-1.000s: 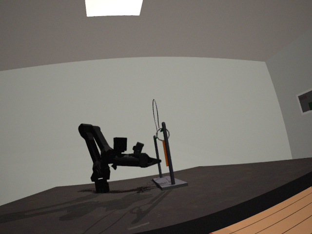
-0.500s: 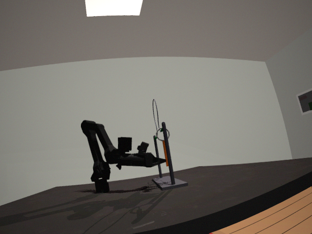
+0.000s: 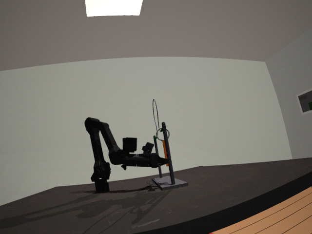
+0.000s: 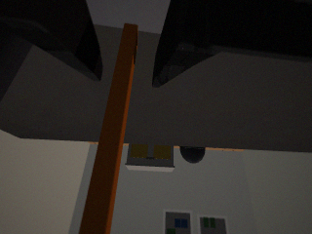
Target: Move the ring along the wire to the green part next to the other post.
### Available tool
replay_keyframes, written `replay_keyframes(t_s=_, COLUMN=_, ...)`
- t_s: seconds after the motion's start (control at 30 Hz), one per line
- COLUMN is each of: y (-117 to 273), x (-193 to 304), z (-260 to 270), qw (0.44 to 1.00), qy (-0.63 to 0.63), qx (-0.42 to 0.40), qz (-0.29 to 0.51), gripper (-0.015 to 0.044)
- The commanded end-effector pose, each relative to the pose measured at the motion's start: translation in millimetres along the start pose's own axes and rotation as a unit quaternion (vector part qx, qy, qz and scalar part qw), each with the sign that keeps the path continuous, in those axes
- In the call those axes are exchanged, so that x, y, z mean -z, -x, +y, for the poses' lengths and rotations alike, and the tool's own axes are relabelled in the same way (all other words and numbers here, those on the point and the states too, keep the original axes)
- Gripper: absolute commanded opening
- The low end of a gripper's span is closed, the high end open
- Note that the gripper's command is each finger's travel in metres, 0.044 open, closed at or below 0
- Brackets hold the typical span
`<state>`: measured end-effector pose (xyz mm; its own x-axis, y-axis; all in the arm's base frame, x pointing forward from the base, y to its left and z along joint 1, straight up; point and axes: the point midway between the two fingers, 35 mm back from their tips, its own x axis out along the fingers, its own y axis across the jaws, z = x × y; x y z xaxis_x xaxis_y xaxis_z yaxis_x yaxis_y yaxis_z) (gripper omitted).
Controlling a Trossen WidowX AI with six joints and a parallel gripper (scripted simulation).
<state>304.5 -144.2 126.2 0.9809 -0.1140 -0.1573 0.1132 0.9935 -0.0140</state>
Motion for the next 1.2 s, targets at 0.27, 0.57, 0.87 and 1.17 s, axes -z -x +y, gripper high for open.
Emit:
replay_keyframes(t_s=0.27, y=-18.0, x=2.2, z=1.1, qw=1.000, qy=-0.002, qx=0.002, qz=-0.001, gripper=0.0160)
replay_keyframes(t_s=0.57, y=-18.1, x=2.2, z=1.2, qw=1.000, qy=-0.002, qx=0.002, qz=-0.001, gripper=0.0160)
replay_keyframes(t_s=0.87, y=-18.1, x=2.2, z=1.2, qw=1.000, qy=-0.002, qx=0.002, qz=-0.001, gripper=0.0160)
replay_keyframes(t_s=1.17, y=-17.8, x=2.3, z=2.0, qw=1.000, qy=-0.001, qx=0.000, qz=-0.001, gripper=0.0107)
